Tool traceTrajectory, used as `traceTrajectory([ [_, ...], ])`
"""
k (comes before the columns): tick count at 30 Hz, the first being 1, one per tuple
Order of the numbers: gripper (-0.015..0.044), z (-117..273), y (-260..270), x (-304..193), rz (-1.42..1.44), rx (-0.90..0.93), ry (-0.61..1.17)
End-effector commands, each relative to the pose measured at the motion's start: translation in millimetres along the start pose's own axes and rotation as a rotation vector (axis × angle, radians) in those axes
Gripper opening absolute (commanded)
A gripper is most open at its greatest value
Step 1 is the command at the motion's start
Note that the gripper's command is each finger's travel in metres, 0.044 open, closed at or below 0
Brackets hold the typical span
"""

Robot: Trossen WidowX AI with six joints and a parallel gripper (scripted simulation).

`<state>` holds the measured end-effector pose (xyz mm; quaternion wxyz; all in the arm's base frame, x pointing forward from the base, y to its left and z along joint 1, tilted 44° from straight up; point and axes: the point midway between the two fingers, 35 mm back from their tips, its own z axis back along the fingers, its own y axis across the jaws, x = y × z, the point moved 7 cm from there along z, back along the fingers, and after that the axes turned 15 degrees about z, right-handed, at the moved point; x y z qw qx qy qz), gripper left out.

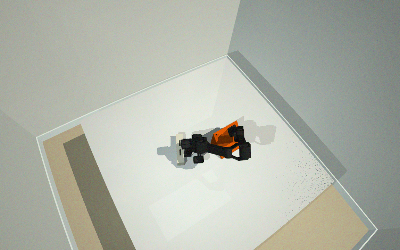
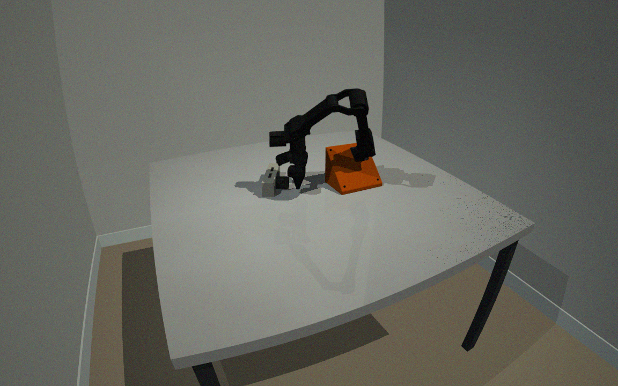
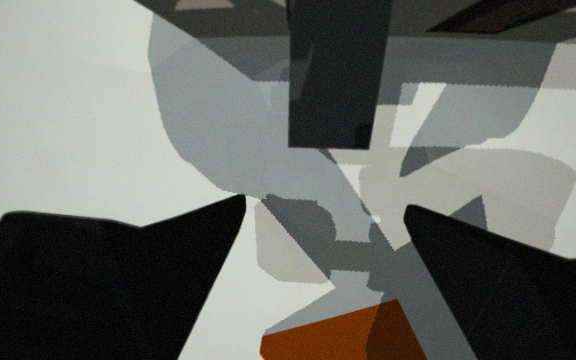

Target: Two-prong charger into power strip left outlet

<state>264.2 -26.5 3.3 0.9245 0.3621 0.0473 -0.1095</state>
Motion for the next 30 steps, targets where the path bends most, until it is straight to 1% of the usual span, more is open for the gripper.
traceTrajectory([
  [1, 0.0440, 20.3, 5.8, -7.3, -0.039, -0.067, -0.129],
  [6, 0.0440, 47.3, 11.8, -21.9, -0.123, -0.155, -0.366],
  [9, 0.0440, 61.8, 14.4, -31.9, -0.181, -0.185, -0.523],
  [11, 0.0440, 67.7, 15.3, -36.4, -0.206, -0.193, -0.594],
  [30, 0.0440, 68.4, 15.4, -37.0, -0.210, -0.193, -0.603],
])
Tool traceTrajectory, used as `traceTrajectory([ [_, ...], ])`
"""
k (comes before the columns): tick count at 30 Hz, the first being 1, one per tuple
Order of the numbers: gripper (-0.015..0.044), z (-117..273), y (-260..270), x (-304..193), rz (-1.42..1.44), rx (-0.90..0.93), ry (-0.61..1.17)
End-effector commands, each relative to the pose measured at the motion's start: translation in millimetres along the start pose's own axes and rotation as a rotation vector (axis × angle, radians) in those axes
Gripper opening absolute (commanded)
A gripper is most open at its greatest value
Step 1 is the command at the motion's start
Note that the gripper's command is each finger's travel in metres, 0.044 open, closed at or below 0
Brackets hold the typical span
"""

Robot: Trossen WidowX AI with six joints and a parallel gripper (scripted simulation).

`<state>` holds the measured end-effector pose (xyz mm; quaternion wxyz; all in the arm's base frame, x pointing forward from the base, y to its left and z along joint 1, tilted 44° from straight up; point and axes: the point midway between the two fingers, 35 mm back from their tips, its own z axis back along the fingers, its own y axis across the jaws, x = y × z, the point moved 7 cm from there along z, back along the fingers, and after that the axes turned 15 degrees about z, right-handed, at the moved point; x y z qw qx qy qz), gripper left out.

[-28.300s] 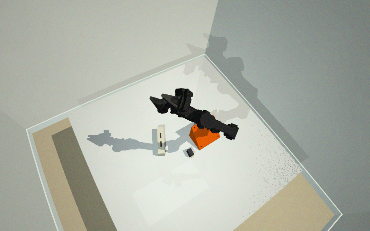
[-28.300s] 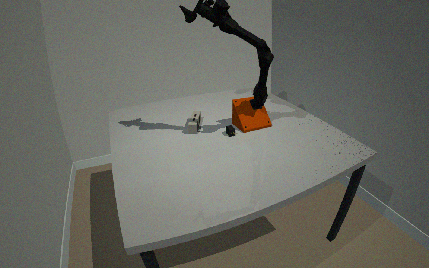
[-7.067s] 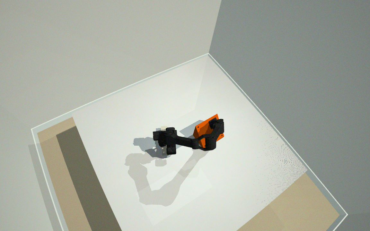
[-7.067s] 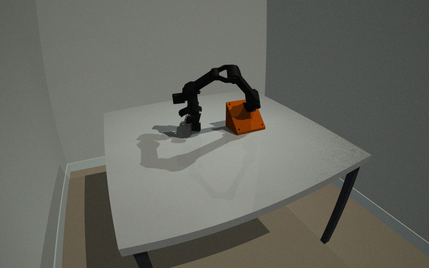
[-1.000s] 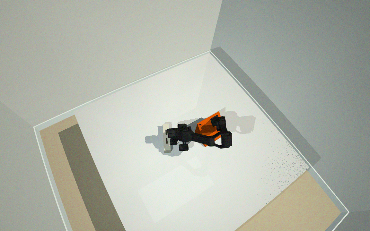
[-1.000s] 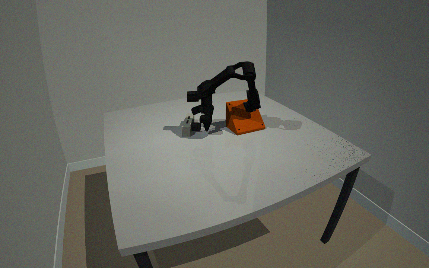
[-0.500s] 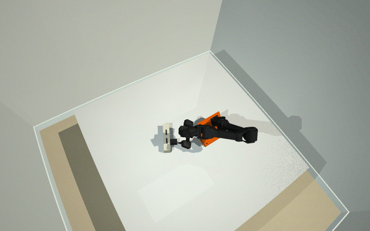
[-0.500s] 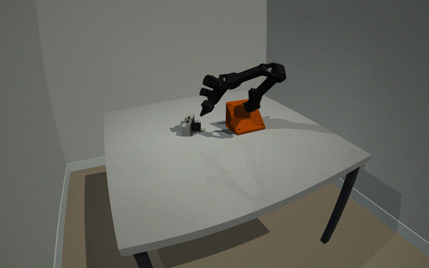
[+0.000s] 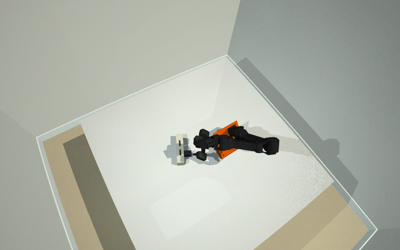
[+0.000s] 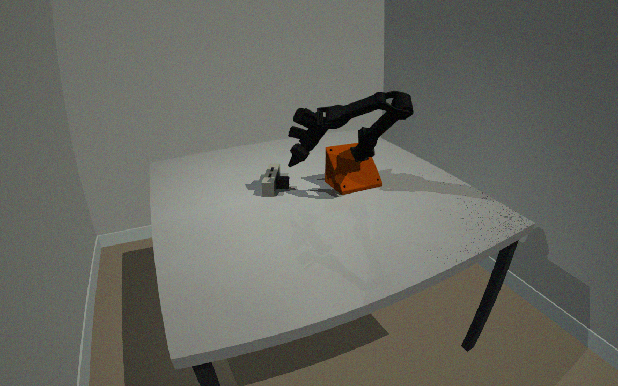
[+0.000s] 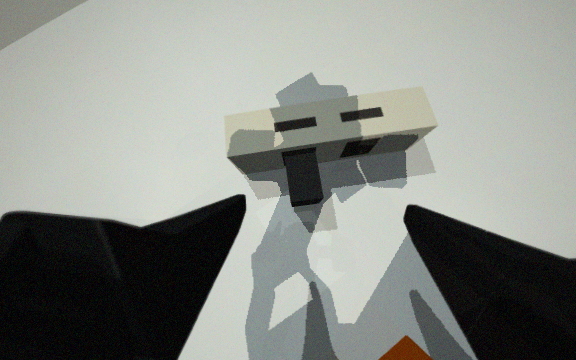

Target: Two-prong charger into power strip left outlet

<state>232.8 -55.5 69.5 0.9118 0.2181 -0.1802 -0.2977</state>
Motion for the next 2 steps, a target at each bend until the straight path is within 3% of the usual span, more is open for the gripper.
traceTrajectory([
  [1, 0.0440, 0.4, -0.2, 0.0, -0.006, -0.002, -0.004],
  [2, 0.0440, 0.4, -0.2, 0.0, -0.006, -0.002, -0.004],
])
